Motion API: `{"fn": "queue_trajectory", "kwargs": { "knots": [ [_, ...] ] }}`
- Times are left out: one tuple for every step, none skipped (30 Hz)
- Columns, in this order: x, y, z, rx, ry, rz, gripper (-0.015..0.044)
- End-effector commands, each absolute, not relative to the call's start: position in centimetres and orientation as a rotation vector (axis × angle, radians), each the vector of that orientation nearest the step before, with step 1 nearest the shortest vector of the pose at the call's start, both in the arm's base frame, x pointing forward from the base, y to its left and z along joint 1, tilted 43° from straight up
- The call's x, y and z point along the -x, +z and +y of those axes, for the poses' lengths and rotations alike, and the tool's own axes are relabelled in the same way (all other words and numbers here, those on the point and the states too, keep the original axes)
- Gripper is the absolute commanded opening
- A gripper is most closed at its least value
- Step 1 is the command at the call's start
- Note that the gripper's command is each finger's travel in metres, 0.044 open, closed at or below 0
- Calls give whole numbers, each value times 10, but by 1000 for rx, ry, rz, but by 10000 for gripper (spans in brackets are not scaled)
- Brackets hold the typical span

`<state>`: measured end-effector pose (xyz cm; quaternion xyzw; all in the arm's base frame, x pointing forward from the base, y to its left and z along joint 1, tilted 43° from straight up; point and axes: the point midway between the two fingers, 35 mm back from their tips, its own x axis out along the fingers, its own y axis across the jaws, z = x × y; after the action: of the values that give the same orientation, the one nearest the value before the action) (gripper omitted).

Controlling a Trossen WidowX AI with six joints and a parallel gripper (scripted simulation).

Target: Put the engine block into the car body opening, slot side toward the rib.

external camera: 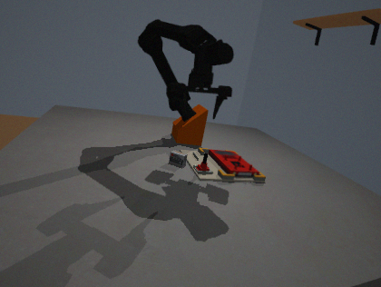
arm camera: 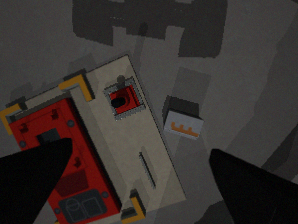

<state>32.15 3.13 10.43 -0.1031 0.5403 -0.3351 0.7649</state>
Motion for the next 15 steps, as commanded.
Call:
{"fn": "queue_trajectory", "kwargs": {
  "knots": [
    [-312,101,8,168,-860,1197,440],
    [-309,101,2,153,-893,1201,440],
    [-306,101,-4,137,-925,1205,440],
    [-304,101,-9,125,-952,1208,440],
    [-303,101,-11,117,-969,1210,440],
    [-302,101,-12,115,-974,1210,440],
    [-302,101,-12,115,-974,1210,440],
    [-302,101,-12,115,-974,1210,440],
    [-302,101,-12,115,-974,1210,440],
    [-303,99,-14,115,-974,1210,440],
    [-304,93,-19,114,-973,1210,440],
    [-305,83,-29,114,-973,1210,440],
    [-305,70,-40,114,-973,1210,440],
    [-304,61,-50,115,-974,1209,440],
    [-304,56,-55,116,-975,1208,440]
  ]
}}
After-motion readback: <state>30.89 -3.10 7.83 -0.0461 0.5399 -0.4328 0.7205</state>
